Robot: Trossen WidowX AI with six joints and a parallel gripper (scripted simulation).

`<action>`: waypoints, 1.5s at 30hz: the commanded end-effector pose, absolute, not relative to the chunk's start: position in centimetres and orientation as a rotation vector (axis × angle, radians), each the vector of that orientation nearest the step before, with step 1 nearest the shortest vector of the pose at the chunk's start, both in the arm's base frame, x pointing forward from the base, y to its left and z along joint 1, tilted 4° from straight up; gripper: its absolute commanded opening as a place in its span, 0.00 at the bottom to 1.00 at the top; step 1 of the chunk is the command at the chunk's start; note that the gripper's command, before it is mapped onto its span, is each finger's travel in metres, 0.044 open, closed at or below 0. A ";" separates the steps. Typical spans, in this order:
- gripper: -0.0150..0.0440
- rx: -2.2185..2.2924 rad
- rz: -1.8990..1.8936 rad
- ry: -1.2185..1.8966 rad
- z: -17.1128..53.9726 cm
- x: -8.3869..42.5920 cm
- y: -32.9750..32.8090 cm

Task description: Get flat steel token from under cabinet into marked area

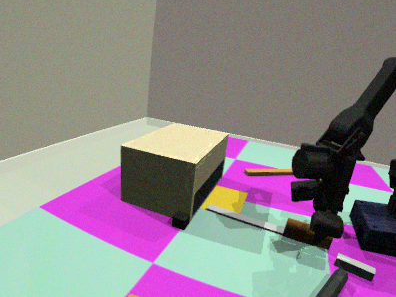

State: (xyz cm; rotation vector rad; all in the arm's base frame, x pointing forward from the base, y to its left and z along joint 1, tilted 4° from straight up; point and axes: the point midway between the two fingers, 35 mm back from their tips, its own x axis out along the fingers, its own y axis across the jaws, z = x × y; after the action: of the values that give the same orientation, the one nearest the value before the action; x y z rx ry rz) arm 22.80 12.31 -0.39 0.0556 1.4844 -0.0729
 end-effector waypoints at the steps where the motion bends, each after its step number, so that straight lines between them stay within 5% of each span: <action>1: 0.25 0.067 -0.083 1.484 -0.3 22.8 12.6; 45: 0.25 0.149 -0.152 1.481 -0.1 22.6 17.6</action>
State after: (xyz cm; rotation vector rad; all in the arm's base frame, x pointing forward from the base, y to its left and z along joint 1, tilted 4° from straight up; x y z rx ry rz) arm 22.48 17.03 -0.25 0.1436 1.4849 -0.1573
